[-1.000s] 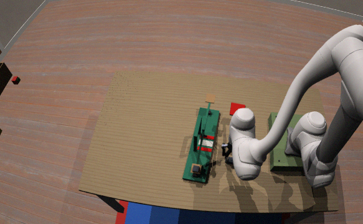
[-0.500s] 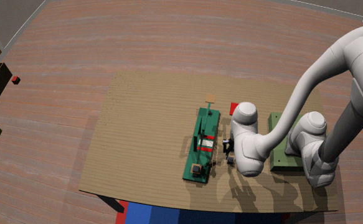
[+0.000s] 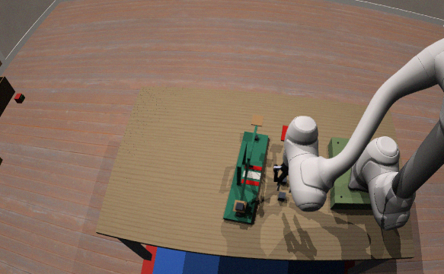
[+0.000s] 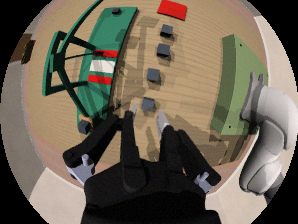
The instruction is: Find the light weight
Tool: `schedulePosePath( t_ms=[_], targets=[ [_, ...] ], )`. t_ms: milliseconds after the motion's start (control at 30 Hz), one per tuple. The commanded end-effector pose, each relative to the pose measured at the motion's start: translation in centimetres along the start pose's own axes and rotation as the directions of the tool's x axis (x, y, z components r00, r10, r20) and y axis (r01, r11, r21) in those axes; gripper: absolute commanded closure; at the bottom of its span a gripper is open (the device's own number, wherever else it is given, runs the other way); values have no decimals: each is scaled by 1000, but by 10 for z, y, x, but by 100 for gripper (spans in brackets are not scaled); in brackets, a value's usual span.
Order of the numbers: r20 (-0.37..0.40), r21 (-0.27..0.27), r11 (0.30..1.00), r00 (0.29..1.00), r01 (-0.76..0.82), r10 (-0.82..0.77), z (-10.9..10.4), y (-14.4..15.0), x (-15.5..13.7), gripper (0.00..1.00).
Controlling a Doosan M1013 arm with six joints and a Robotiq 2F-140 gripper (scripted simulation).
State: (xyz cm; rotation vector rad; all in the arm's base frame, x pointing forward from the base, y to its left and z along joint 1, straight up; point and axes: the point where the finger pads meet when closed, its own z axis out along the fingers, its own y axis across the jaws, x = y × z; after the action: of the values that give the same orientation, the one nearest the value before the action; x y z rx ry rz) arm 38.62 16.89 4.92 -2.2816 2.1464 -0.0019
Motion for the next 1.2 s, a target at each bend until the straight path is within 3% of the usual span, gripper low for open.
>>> schedulePosePath(
  t_ms=[0, 733, 900, 967, 1000, 1167],
  targets=[
    [-3, -3, 1000, 1000, 0, 0, -3, 0, 2, 0],
    [-3, -3, 1000, 1000, 6, -6, -3, -1, 8, 0],
    [-3, -3, 997, 997, 80, -80, 1, -6, 75, 0],
    [-3, -3, 996, 996, 86, -86, 1, -5, 81, 0],
    [-3, -3, 996, 996, 86, -86, 1, -5, 81, 65],
    [-3, -3, 996, 996, 86, -86, 1, -5, 81, 65]
  ],
)
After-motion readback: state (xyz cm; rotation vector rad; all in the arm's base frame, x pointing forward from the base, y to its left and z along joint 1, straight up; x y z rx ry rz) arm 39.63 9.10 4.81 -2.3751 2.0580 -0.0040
